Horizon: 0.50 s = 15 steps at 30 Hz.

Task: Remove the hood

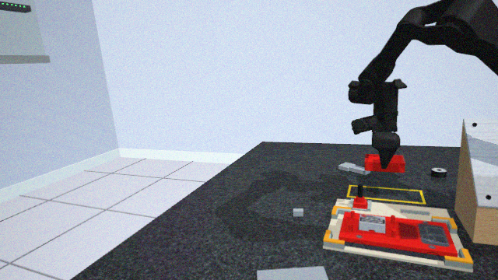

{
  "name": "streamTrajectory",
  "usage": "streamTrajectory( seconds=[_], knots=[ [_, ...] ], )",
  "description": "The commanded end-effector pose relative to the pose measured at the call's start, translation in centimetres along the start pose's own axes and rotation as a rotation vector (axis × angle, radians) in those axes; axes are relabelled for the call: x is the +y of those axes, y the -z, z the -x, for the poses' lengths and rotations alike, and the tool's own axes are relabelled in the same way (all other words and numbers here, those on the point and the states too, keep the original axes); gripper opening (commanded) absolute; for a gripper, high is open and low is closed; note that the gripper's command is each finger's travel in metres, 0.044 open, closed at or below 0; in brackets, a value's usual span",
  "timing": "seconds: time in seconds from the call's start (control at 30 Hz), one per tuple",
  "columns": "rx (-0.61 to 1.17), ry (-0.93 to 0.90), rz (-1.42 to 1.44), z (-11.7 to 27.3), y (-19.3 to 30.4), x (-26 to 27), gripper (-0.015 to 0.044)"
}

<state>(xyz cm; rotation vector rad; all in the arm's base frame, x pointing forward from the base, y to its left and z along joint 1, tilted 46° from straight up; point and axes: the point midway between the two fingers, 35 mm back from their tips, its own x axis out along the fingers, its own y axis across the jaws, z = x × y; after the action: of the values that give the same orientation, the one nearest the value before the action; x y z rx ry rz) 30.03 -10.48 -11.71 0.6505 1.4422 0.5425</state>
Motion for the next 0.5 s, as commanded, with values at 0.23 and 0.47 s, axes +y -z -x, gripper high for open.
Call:
streamTrajectory(
  seconds=[0.23,0.47],
  knots=[
    [-0.001,-0.007,-0.01,-0.76,0.11,0.09,0.0],
    [-0.001,-0.007,-0.01,-1.19,0.1,0.09,0.0]
  ],
)
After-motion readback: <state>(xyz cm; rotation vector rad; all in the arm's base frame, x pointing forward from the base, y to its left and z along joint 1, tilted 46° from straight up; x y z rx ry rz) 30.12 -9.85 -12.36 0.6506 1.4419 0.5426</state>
